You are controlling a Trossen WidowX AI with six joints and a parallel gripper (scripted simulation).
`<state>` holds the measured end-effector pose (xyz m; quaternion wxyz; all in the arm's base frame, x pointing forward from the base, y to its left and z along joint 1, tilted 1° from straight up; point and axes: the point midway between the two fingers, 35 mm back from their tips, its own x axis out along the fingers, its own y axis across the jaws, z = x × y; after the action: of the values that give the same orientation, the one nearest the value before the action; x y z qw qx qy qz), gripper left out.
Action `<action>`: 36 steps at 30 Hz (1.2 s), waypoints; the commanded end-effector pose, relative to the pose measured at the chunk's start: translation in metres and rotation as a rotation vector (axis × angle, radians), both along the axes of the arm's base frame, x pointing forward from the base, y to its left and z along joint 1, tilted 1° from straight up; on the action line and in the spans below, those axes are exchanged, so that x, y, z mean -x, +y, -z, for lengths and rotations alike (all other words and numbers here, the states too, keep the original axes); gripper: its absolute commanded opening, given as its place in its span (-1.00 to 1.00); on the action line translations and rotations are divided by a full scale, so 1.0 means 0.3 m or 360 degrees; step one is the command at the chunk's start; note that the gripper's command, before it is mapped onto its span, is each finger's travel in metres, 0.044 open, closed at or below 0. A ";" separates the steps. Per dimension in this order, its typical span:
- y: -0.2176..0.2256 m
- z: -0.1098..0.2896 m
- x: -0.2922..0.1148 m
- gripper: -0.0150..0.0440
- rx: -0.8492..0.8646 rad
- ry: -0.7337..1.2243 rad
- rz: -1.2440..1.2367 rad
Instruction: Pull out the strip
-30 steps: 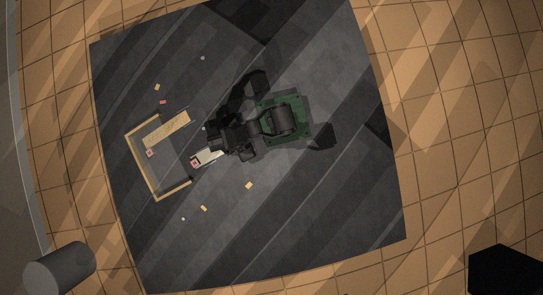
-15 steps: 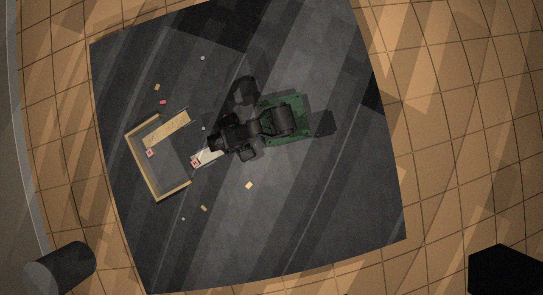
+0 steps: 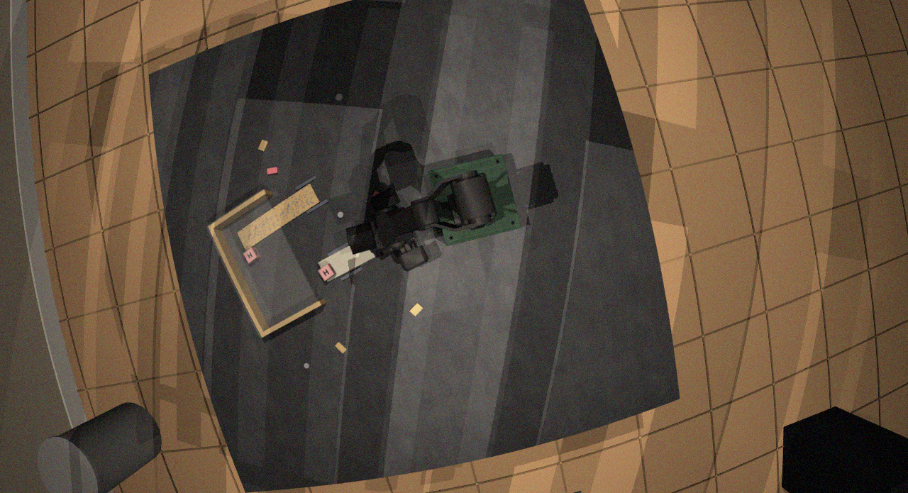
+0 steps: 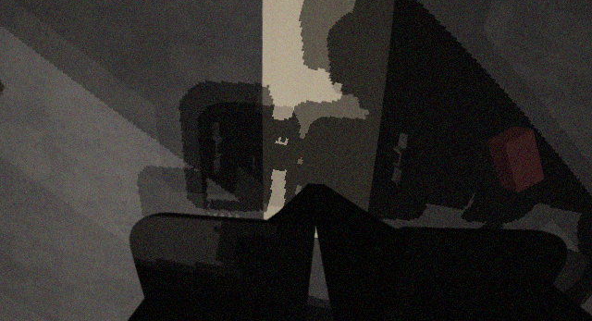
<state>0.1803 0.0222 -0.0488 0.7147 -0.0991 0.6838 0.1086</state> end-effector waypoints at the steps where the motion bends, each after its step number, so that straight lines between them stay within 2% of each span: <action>1: -0.006 0.010 0.027 -0.49 0.0009 0.0036 -0.0003; 5: -0.006 0.010 0.027 -0.49 0.0009 0.0036 -0.0003; 11: -0.001 -0.137 -0.002 -0.49 0.0009 0.0033 -0.0003; 14: -0.001 -0.143 -0.001 -0.49 0.0009 0.0034 -0.0003; 20: 0.030 -0.144 -0.082 0.04 0.0014 0.0027 -0.0201; 30: 0.075 -0.162 -0.203 0.93 0.0012 0.0022 -0.0206; 31: 0.079 -0.165 -0.216 1.00 0.0012 0.0022 -0.0206; 36: 0.101 -0.175 -0.277 1.00 0.0011 0.0019 -0.0206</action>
<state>0.2531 0.0485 0.0020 0.7018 -0.1449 0.6802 0.1542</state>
